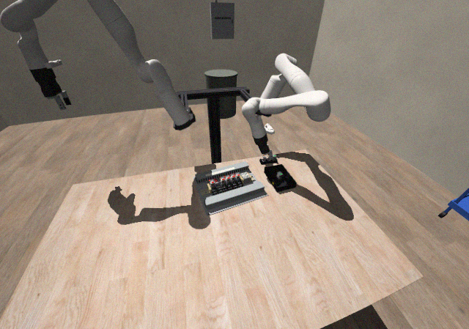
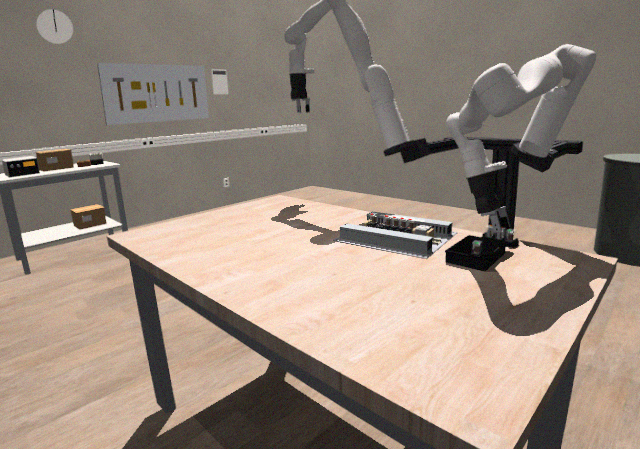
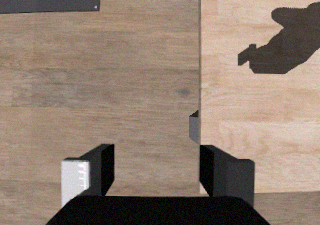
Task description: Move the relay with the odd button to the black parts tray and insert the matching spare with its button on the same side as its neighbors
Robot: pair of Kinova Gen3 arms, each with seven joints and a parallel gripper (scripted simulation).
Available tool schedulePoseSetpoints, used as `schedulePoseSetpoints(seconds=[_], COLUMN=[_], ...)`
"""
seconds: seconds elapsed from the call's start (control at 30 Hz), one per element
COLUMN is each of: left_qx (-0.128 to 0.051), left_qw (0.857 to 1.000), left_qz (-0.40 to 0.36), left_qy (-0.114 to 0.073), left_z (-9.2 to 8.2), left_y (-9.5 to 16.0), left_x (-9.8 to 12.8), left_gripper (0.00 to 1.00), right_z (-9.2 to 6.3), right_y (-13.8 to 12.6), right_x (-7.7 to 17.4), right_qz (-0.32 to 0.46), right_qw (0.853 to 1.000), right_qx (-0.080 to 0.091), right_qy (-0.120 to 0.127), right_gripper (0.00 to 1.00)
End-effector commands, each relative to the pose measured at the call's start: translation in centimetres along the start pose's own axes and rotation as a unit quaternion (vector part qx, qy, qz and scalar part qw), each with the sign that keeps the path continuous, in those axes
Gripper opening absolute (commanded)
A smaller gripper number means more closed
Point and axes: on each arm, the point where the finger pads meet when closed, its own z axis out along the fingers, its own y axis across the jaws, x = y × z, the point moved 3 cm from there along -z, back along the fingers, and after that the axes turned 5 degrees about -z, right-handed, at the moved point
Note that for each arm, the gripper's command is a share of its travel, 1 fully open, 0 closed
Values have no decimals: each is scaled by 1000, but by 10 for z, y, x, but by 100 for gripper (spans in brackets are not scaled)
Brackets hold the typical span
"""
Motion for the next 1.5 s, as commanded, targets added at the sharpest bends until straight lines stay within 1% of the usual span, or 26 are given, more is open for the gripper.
schedulePoseSetpoints(seconds=[0.0, 0.53, 1.47], left_qx=[0, 0, 0], left_qw=[1000, 1000, 1000], left_qz=[0, 0, 0], left_qy=[0, 0, 0], left_z=[1, -5, -10], left_y=[0, 0, 1], left_x=[0, 2, 3], left_gripper=[100, 100, 100], right_z=[0, 0, 0], right_y=[0, 0, 0], right_x=[0, 0, 0], right_qz=[0, 0, 0], right_qw=[1000, 1000, 1000], right_qx=[0, 0, 0], right_qy=[-1, -1, -1], right_gripper=[100, 100, 100])
